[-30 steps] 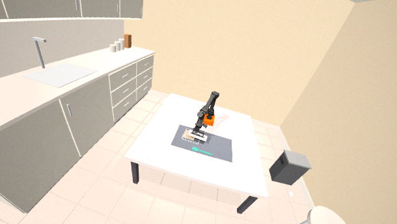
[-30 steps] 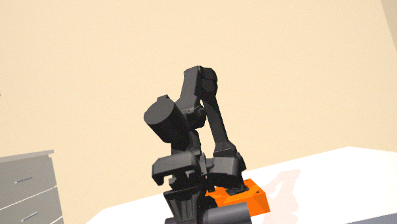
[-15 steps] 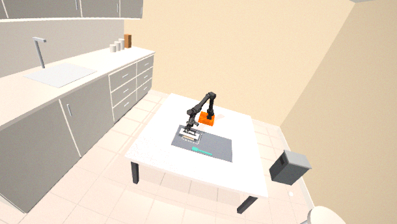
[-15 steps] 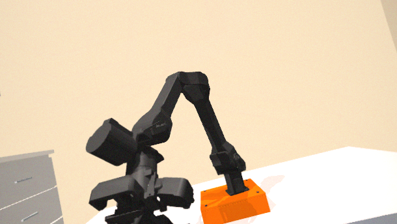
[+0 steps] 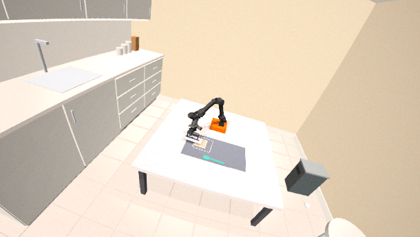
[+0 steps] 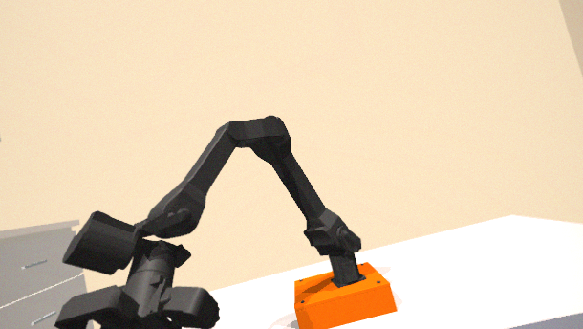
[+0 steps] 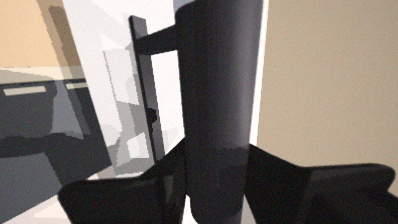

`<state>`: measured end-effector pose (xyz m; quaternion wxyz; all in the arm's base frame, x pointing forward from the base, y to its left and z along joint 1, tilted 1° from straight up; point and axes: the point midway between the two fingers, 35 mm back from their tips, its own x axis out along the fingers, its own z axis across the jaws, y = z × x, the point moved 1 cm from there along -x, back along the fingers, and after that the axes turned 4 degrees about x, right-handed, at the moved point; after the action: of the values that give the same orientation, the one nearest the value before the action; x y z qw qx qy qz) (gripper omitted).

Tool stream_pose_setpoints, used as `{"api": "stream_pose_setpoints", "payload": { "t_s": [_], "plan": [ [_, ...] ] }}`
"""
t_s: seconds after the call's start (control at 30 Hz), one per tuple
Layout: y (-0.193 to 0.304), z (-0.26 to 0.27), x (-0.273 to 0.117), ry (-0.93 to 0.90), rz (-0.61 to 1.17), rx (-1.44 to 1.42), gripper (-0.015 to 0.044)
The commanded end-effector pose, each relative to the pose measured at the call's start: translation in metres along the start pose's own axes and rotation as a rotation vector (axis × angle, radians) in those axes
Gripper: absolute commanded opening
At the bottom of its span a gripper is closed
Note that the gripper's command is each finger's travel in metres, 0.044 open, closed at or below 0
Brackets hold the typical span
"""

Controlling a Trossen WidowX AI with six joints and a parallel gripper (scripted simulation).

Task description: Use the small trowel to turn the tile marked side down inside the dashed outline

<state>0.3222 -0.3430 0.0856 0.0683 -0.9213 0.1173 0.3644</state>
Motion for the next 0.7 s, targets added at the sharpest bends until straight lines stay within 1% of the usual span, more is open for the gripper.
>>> {"api": "stream_pose_setpoints", "payload": {
  "t_s": [0.0,0.27,0.67],
  "plan": [
    [0.027,0.001,-0.008,0.035,0.003,-0.014,0.0],
    [0.071,0.019,-0.02,0.073,0.011,-0.02,0.0],
    [0.074,0.022,-0.02,0.076,0.012,-0.021,0.0]
  ]
}}
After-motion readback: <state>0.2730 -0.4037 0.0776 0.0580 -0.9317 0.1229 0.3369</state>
